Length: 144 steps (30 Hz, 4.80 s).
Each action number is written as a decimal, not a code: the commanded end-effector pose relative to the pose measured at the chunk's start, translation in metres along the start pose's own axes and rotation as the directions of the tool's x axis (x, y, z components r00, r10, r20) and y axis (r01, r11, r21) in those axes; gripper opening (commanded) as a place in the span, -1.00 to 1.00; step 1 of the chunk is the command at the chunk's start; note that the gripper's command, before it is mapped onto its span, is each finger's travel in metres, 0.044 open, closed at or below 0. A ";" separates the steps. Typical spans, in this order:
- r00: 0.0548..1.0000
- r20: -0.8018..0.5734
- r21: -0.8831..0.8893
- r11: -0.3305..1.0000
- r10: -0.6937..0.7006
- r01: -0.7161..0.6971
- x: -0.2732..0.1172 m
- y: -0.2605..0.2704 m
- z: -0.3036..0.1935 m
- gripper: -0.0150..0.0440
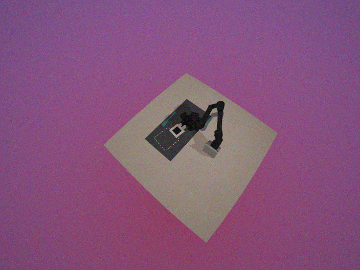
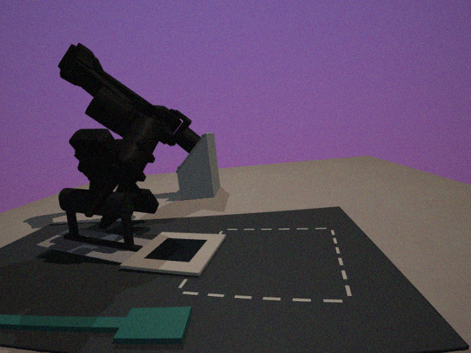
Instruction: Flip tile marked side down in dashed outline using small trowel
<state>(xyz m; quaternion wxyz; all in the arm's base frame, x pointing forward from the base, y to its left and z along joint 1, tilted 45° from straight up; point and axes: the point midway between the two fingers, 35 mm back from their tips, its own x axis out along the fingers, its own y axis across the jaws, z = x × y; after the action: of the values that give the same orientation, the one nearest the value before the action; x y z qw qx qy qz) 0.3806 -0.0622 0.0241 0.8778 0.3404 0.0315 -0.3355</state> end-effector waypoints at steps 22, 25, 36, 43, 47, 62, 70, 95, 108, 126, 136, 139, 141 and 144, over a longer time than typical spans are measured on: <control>0.997 -0.078 0.081 0.997 0.008 -0.002 -0.026 0.030 -0.019 -0.49; 0.997 -0.078 0.082 0.997 0.008 -0.001 -0.031 0.036 -0.024 -0.49; 0.997 -0.080 0.084 0.996 0.008 -0.001 -0.045 0.052 -0.052 -0.49; 0.997 -0.080 0.086 0.996 0.008 -0.001 -0.049 0.056 -0.071 -0.49; 0.997 -0.080 0.086 0.996 0.008 -0.001 -0.049 0.057 -0.083 -0.49; 0.997 -0.081 0.087 0.996 0.008 -0.001 -0.049 0.057 -0.095 -0.49; 0.997 -0.081 0.086 0.996 0.008 -0.001 -0.056 0.067 -0.063 -0.49; 0.997 -0.080 0.085 0.996 0.008 -0.001 -0.062 0.072 -0.037 -0.49; 0.997 -0.080 0.085 0.996 0.008 -0.001 -0.062 0.072 -0.037 -0.49; 1.000 0.009 0.163 0.987 -0.009 0.008 -0.045 0.072 -0.018 -0.49; 0.965 0.253 0.373 0.927 -0.070 -0.031 -0.009 0.070 0.046 -0.49; 0.941 0.323 0.429 0.902 -0.099 -0.052 0.000 0.066 0.065 -0.49; 0.922 0.367 0.464 0.883 -0.121 -0.068 0.005 0.062 0.079 -0.49; 0.889 0.430 0.513 0.853 -0.158 -0.096 0.011 0.056 0.098 -0.49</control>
<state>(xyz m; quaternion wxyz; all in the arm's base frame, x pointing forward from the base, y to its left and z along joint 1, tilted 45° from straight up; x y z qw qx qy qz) 0.4063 -0.0858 0.1205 0.7472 0.4708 -0.2277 -0.4101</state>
